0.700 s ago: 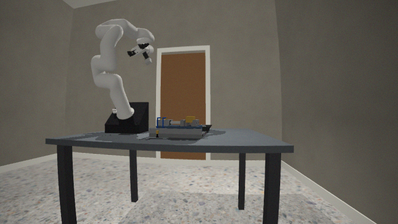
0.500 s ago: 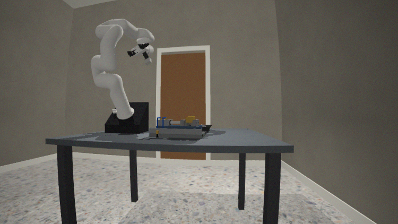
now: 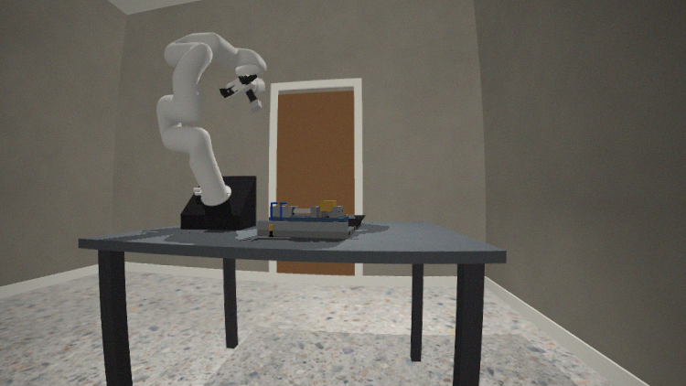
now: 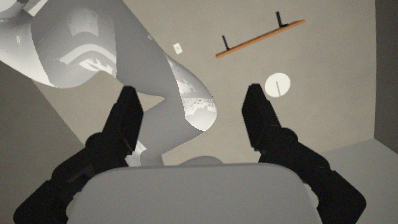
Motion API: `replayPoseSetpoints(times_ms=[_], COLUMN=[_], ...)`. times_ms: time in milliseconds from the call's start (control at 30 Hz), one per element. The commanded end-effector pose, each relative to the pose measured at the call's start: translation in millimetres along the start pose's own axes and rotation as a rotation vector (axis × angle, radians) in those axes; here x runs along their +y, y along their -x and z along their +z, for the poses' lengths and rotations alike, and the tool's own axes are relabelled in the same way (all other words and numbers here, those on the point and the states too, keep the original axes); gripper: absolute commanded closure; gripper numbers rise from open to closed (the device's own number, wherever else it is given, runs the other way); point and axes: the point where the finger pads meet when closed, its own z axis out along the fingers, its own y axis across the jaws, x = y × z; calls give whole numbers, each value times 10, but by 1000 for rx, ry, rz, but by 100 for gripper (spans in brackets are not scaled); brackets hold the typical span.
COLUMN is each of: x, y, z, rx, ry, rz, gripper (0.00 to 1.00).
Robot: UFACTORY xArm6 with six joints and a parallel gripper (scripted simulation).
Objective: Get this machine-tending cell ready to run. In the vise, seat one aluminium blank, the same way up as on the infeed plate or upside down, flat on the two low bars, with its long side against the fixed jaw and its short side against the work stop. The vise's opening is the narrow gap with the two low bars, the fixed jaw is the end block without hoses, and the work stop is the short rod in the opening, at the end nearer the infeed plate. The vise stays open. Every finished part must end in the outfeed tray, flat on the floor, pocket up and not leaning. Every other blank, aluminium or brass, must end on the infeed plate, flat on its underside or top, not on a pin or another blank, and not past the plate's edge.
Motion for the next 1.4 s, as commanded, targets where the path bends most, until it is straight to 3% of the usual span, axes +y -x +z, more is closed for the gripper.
replayPoseSetpoints(times_ms=[0,333,400,467,533,900,967,1000,1100,1367], x=[15,155,155,200,213,336,336,360,378,443], y=[-93,-1166,-1166,-1535,-1647,-2825,-2825,-3083,-3295,-4127], z=[-22,-263,-263,-346,-371,-640,-640,-701,-751,-956], rx=[18,209,209,277,298,530,530,584,630,826], ry=[-8,-85,-85,-109,-116,-188,-188,-203,-216,-263], rz=[-7,-88,-88,-114,-122,-197,-197,-211,-223,-262], gripper=[0,0,0,0,0,0,0,0,0,0])
